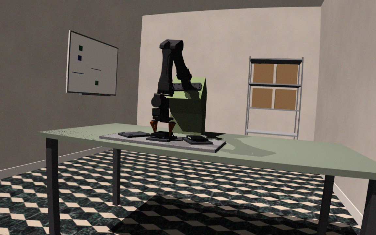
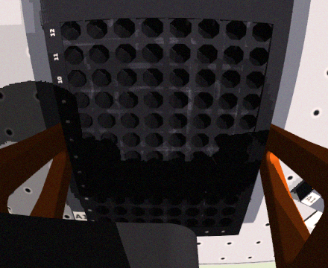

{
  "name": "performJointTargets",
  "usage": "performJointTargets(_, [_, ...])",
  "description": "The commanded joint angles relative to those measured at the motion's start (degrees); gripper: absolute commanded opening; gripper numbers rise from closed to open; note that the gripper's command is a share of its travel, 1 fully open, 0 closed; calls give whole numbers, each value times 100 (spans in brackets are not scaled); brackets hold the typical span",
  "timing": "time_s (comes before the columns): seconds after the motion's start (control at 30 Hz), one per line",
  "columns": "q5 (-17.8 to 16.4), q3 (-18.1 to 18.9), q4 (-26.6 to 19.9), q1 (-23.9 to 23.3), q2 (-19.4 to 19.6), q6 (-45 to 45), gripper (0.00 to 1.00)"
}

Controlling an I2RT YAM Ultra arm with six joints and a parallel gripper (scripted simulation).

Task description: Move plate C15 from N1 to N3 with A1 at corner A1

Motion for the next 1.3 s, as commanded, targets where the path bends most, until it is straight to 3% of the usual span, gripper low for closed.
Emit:
performJointTargets(0.0, [46,-26,109,29,85,42,0])
performJointTargets(0.33, [50,25,133,41,115,44,0])
performJointTargets(0.37, [50,45,108,43,-17,44,0])
performJointTargets(1.27, [52,141,178,38,216,49,0])
